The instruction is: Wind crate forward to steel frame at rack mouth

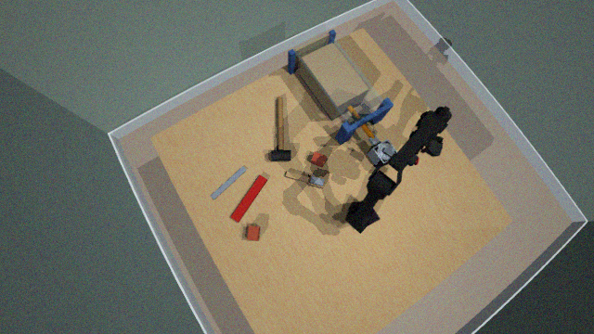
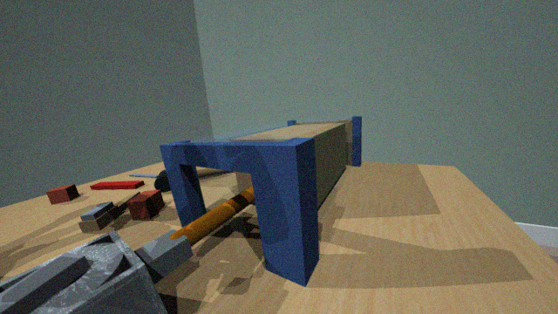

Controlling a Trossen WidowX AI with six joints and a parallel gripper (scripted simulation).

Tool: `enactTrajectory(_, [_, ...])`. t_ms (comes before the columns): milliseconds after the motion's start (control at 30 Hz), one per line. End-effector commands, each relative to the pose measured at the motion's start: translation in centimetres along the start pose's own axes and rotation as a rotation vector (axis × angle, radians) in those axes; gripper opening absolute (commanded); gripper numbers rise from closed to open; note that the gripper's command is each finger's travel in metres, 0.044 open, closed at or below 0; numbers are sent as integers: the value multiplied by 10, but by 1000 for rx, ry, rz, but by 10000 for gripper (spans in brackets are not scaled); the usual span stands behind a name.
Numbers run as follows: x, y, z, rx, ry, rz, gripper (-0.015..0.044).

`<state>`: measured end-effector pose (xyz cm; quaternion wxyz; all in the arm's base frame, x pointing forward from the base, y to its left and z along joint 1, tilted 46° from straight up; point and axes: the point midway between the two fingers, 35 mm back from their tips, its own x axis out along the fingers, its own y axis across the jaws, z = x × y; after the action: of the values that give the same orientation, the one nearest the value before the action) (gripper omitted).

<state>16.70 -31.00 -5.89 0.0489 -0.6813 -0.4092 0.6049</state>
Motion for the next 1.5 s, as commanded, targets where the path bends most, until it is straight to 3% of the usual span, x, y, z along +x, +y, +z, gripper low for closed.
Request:
enactTrajectory(0, [8, -1, 15, -138, -104, 19, 105])
enactTrajectory(167, [21, -3, 47, -421, -344, 28, 236])
enactTrajectory(433, [22, -3, 48, -431, -353, 27, 440])
enactTrajectory(1467, [71, -4, 44, -432, -352, 28, 440])
